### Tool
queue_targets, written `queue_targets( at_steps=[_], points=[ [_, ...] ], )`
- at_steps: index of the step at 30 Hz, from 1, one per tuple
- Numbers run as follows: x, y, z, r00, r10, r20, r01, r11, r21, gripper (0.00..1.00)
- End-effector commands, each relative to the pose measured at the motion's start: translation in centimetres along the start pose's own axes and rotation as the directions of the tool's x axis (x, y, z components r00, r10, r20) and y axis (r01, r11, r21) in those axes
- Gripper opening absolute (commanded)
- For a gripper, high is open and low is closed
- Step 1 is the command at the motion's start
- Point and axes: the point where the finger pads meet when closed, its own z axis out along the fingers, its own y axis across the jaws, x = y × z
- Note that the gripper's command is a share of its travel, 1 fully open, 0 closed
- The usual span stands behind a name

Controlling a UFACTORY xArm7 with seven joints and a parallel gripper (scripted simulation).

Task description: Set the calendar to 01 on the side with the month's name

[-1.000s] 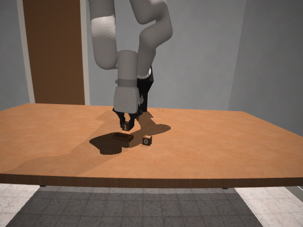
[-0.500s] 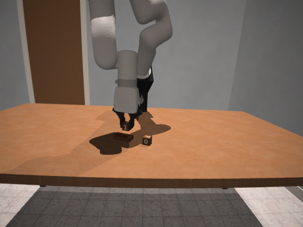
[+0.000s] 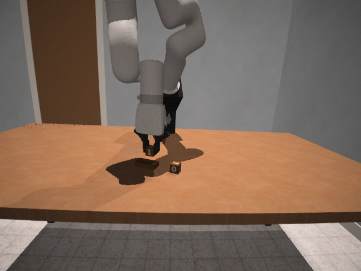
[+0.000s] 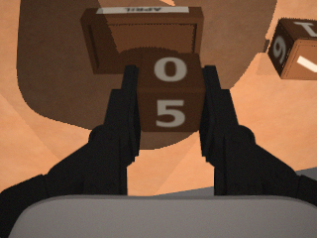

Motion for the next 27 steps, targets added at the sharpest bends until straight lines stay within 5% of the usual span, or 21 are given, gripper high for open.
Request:
queue_targets(
  at_steps=[1, 27],
  points=[
    [-0.03, -0.02, -0.02, 1.000, 0.000, 0.001, 0.000, 1.000, 0.000, 0.29],
    [-0.03, -0.02, 0.48, 1.000, 0.000, 0.001, 0.000, 1.000, 0.000, 0.29]
  ],
)
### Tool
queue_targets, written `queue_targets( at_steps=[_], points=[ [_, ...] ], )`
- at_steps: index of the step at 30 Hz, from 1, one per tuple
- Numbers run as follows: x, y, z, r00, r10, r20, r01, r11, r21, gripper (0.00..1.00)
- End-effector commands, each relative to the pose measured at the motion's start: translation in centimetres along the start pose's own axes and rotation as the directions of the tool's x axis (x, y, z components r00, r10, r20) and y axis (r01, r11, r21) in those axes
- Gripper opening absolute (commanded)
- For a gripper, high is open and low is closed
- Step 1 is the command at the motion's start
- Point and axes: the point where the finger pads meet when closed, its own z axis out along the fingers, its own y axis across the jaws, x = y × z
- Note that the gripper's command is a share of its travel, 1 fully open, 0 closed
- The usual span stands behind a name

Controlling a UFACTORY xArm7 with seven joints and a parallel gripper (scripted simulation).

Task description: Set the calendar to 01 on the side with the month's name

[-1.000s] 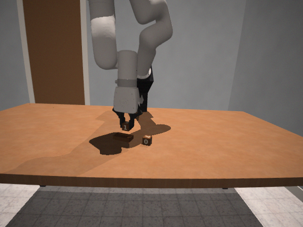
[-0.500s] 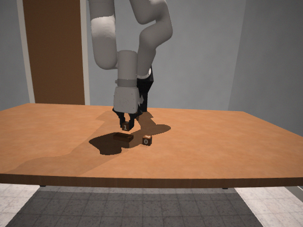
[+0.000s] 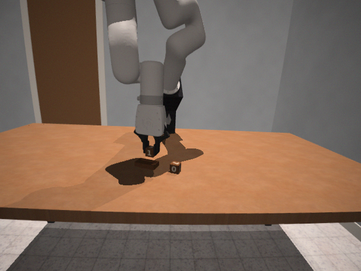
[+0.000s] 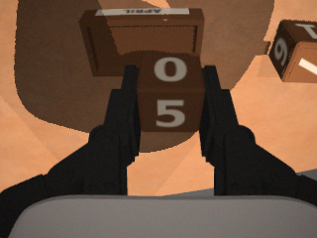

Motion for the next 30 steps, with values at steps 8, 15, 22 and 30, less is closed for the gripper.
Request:
queue_targets(
  at_steps=[8, 15, 22, 30],
  points=[
    [0.0, 0.0, 0.7, 1.000, 0.000, 0.001, 0.000, 1.000, 0.000, 0.29],
    [0.0, 0.0, 1.3, 1.000, 0.000, 0.001, 0.000, 1.000, 0.000, 0.29],
    [0.0, 0.0, 1.9, 1.000, 0.000, 0.001, 0.000, 1.000, 0.000, 0.29],
    [0.0, 0.0, 2.2, 1.000, 0.000, 0.001, 0.000, 1.000, 0.000, 0.29]
  ],
)
